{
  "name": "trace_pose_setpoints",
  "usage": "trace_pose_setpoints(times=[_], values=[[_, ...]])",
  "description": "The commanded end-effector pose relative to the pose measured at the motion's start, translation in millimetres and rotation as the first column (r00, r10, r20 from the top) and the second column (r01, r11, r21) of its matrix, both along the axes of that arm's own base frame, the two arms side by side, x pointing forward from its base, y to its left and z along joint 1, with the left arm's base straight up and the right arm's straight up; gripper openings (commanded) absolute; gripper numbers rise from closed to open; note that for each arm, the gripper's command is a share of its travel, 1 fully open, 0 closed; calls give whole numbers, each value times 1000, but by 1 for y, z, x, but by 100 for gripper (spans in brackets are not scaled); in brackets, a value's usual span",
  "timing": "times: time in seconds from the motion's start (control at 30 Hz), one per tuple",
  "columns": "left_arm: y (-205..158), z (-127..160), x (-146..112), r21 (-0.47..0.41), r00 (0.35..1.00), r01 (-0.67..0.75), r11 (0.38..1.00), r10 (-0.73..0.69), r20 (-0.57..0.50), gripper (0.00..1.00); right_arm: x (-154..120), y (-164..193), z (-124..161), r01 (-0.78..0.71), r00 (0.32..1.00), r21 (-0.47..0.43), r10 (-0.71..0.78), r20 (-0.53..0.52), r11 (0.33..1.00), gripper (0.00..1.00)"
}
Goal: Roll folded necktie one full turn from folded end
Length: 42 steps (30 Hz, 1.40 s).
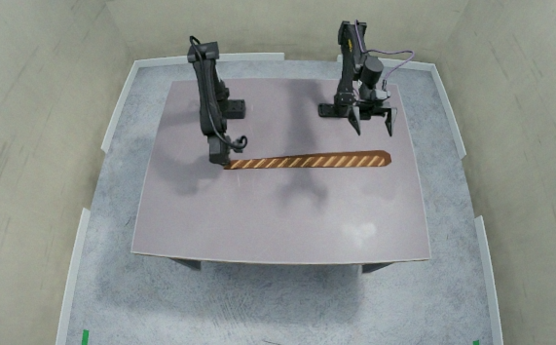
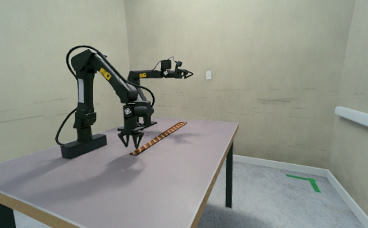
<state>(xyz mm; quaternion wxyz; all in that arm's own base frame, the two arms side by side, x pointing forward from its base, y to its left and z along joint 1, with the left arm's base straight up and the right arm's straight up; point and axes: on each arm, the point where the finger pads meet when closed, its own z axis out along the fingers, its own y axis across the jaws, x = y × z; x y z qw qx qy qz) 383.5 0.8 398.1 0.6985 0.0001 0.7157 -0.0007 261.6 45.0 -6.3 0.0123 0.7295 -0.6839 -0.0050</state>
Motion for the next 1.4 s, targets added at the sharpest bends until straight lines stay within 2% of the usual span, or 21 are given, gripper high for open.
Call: trace_pose_setpoints(times=[0.0, 0.3, 0.7, 0.97, 1.37], values=[[0, 8, 0, 0, 1000, 0, 1000, 0, 0, 100, 8, 6, 13, -23, 999, 11, 23, 32, 1000, 62], [0, 8, 0, 0, 1000, 0, 1000, 0, 0, 100, 8, 6, 13, -11, 1000, 17, 10, 25, 1000, 60], [0, 8, 0, 0, 1000, 0, 1000, 0, 0, 100, 9, 3, 14, 83, 996, 60, -81, -32, 995, 59], [-13, -2, -3, 13, 999, 29, 1000, -28, -25, 89, 9, 0, 15, 212, 973, 113, -199, -115, 971, 58], [-58, -39, -15, 52, 985, 134, 990, -127, -116, 76, 11, -5, 18, 417, 893, 170, -368, -258, 893, 55]])
